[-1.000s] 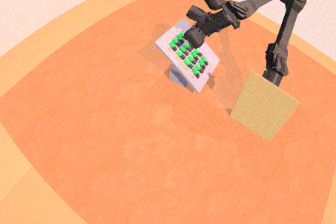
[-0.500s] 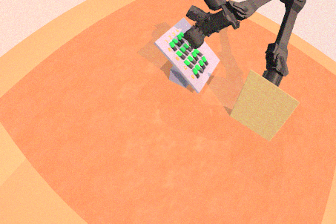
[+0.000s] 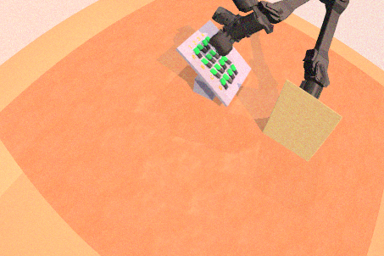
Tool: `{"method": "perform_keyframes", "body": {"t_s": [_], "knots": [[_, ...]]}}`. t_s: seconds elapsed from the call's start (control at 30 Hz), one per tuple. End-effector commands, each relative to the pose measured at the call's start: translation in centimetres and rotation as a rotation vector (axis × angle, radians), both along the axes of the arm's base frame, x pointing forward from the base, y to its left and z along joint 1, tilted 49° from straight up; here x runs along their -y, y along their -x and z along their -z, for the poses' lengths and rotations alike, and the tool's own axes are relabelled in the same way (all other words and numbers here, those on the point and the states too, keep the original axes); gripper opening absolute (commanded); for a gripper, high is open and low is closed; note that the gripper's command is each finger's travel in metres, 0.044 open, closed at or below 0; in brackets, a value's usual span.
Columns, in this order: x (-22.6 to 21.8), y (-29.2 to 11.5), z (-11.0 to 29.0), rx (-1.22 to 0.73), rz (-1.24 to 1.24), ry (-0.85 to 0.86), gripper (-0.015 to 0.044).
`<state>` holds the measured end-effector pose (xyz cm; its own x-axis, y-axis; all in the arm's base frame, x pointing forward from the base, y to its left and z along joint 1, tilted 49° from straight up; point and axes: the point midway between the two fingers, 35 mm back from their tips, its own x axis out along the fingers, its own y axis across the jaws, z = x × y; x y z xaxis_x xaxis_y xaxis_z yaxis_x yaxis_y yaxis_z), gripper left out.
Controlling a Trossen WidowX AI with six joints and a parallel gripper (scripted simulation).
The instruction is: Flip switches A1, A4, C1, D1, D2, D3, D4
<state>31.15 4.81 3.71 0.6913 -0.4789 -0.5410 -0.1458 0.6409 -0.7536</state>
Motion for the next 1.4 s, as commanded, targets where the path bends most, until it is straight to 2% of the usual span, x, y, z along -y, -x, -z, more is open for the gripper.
{"method": "perform_keyframes", "body": {"t_s": [0.0, 0.33, 0.57, 0.73, 0.8, 0.93, 1.0, 1.23, 1.37], "knots": [[0.0, -0.1, 0.1, -0.001, -0.004, -0.002, 0.0000], [-0.1, 0.0, 0.0, 0.000, 0.000, -0.002, 0.0000], [-3.2, 4.0, -3.3, -0.021, 0.015, -0.001, 0.0000], [-3.3, 4.2, -3.4, -0.021, 0.015, 0.000, 0.0000], [-3.6, 4.8, -2.3, -0.025, 0.015, -0.004, 0.0000], [-4.1, 9.4, 3.6, -0.030, 0.016, -0.008, 0.0000], [-3.6, 11.0, 5.1, -0.024, 0.015, -0.004, 0.0000], [-3.5, 11.1, 5.4, -0.023, 0.015, -0.004, 0.0000], [-2.4, 9.5, 6.9, -0.013, 0.001, -0.008, 0.0000]]}}
